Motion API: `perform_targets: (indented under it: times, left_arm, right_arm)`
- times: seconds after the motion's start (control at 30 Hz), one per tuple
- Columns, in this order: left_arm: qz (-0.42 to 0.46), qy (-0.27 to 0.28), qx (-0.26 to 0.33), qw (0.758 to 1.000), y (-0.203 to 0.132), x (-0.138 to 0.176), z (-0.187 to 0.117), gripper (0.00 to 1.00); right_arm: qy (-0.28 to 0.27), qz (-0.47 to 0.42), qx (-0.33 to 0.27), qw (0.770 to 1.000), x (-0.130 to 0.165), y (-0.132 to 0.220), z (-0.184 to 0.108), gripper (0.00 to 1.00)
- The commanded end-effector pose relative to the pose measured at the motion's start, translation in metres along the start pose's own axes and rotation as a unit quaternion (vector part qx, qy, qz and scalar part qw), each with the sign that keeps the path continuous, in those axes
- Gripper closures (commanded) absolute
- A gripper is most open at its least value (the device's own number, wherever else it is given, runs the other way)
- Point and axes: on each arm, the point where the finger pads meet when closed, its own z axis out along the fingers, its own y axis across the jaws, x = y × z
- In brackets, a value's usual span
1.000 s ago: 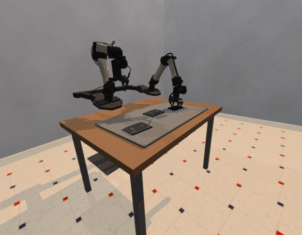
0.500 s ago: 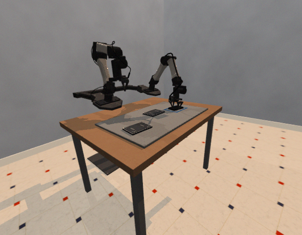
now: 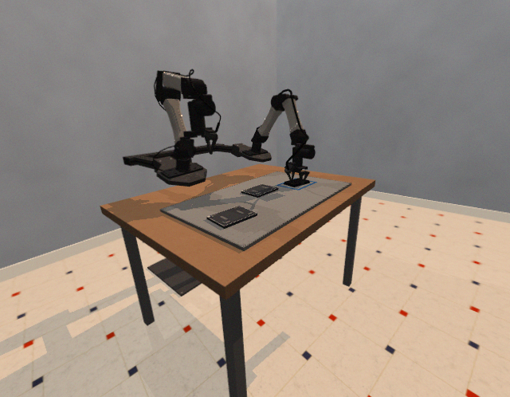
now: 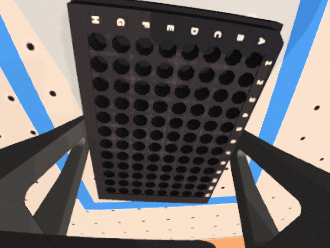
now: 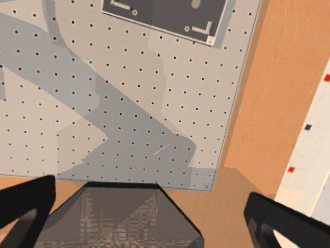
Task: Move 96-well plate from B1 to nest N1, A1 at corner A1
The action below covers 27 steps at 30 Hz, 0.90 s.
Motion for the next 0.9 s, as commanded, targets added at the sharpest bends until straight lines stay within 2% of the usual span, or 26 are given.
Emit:
perform_targets:
  times: [0.0,0.87]
  left_arm:
    - [0.0,-0.001,-0.01,1.0,0.004,0.0,-0.003,1.0]
    - [-0.002,0.001,-0.026,1.0,0.012,-0.001,-0.049,1.0]
  right_arm:
    - [0.018,0.001,-0.005,1.0,0.01,0.001,0.008,0.0]
    - [0.018,0.001,-0.005,1.0,0.01,0.001,0.008,0.0]
